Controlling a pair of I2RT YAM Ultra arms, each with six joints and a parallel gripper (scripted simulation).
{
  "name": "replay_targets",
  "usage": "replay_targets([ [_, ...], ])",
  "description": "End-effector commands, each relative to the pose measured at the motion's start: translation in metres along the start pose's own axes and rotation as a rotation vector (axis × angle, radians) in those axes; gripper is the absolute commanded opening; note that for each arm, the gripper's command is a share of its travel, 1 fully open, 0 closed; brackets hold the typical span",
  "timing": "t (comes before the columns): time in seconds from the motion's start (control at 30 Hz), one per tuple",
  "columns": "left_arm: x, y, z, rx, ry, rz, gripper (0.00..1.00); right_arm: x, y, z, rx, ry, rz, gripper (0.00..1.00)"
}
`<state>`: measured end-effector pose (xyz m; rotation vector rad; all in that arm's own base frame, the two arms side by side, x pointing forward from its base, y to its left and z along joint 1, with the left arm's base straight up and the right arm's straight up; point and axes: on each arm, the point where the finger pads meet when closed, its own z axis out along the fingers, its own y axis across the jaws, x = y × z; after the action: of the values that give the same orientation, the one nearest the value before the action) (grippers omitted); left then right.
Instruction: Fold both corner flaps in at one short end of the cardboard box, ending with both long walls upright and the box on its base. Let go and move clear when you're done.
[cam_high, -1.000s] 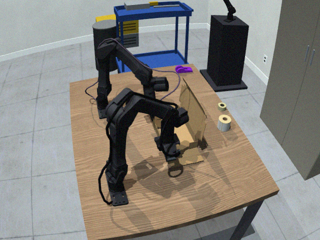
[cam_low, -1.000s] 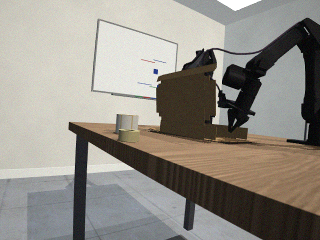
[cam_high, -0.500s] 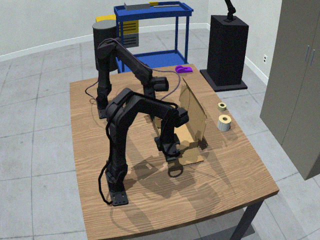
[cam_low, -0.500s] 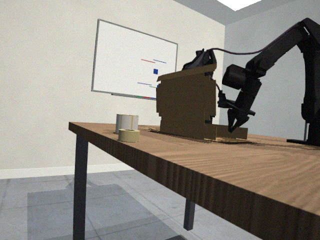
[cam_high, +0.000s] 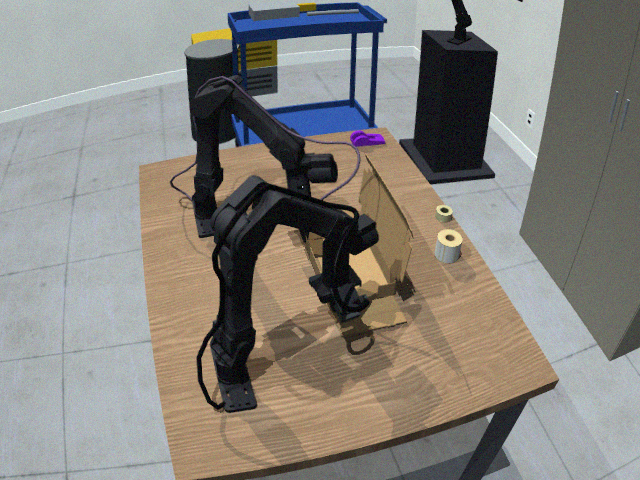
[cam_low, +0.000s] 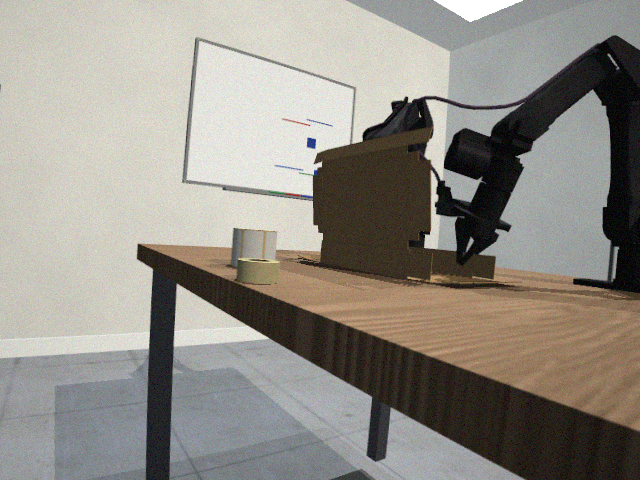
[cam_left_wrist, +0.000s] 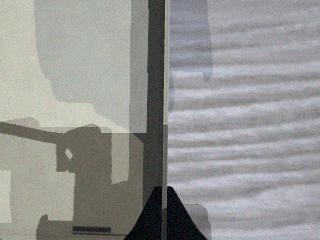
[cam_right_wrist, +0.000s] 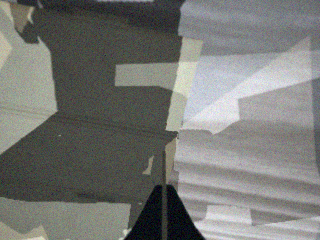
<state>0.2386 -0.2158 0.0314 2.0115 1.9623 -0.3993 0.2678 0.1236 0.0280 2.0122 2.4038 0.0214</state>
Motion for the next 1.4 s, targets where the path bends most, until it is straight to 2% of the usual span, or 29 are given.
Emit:
replay_targets([
  [0.0, -0.005, 0.002, -0.004, -0.012, -0.017, 0.005, 0.03, 0.0, 0.008, -0.003, 0.002, 0.0, -0.114, 0.03],
  [1.37, -0.005, 0.002, -0.004, -0.012, -0.017, 0.005, 0.03, 0.018, 0.028, -0.003, 0.002, 0.005, -1.107, 0.03],
])
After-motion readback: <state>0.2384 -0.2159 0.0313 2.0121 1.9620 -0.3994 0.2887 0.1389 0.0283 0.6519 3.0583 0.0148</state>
